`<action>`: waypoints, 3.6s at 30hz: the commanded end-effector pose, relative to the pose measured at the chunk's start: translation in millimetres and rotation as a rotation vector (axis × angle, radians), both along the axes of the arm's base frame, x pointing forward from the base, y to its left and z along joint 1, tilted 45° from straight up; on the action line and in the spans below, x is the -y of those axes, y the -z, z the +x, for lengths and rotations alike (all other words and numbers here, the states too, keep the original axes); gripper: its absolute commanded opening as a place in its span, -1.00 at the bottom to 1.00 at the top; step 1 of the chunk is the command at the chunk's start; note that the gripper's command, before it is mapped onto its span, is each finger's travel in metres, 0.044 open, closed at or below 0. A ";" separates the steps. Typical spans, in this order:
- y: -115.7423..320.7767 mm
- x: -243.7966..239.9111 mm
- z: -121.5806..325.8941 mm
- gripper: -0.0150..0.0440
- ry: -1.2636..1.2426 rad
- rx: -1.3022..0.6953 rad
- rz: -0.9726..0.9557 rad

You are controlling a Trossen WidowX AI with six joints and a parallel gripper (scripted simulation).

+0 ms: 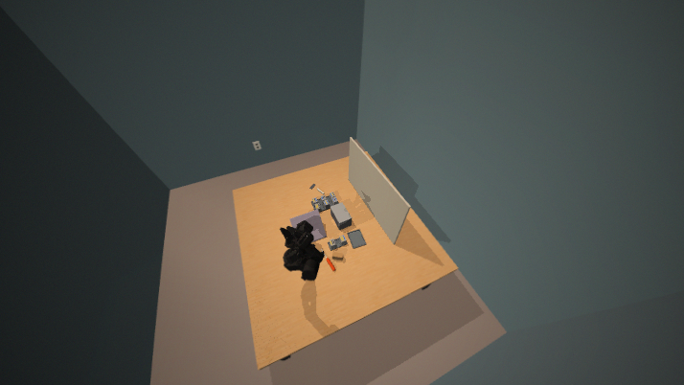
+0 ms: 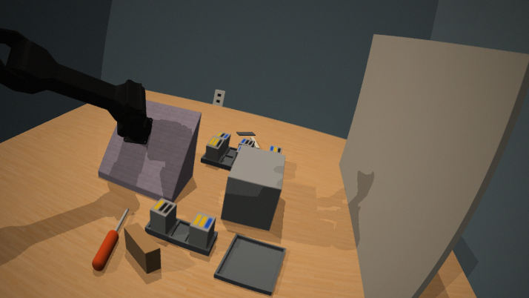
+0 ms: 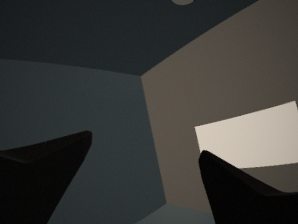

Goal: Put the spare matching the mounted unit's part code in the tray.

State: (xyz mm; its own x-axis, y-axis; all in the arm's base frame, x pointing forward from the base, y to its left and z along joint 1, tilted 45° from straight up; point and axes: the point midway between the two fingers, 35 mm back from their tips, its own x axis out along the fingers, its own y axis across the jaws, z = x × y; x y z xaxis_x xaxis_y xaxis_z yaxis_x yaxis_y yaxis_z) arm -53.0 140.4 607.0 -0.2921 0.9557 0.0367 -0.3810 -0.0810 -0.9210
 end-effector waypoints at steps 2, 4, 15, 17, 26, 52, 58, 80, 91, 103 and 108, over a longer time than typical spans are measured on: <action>0.0 0.0 0.0 1.00 0.000 0.000 0.000; 0.0 0.0 0.0 1.00 0.000 0.000 0.000; 4.9 -26.8 99.8 1.00 0.240 -0.311 0.008; 9.5 -32.6 125.5 1.00 0.291 -0.409 -0.002; 63.4 -54.1 257.9 1.00 0.594 -0.918 -0.071; 401.2 14.2 455.2 1.00 2.028 -1.847 -0.459; 473.1 62.3 447.3 1.00 2.576 -1.693 -0.605; 513.1 102.6 437.5 1.00 2.999 -1.290 -0.735; 483.7 129.3 412.6 1.00 3.124 -1.402 -0.381; 428.2 206.4 292.8 1.00 3.211 -1.619 1.090; 428.1 227.9 235.7 1.00 3.035 -1.599 1.763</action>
State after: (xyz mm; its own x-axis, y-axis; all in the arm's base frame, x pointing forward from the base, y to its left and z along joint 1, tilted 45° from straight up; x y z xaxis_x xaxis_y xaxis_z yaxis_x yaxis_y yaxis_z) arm 237.6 -66.1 179.2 -0.0872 -0.6850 -0.7233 0.9225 0.2185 -0.3181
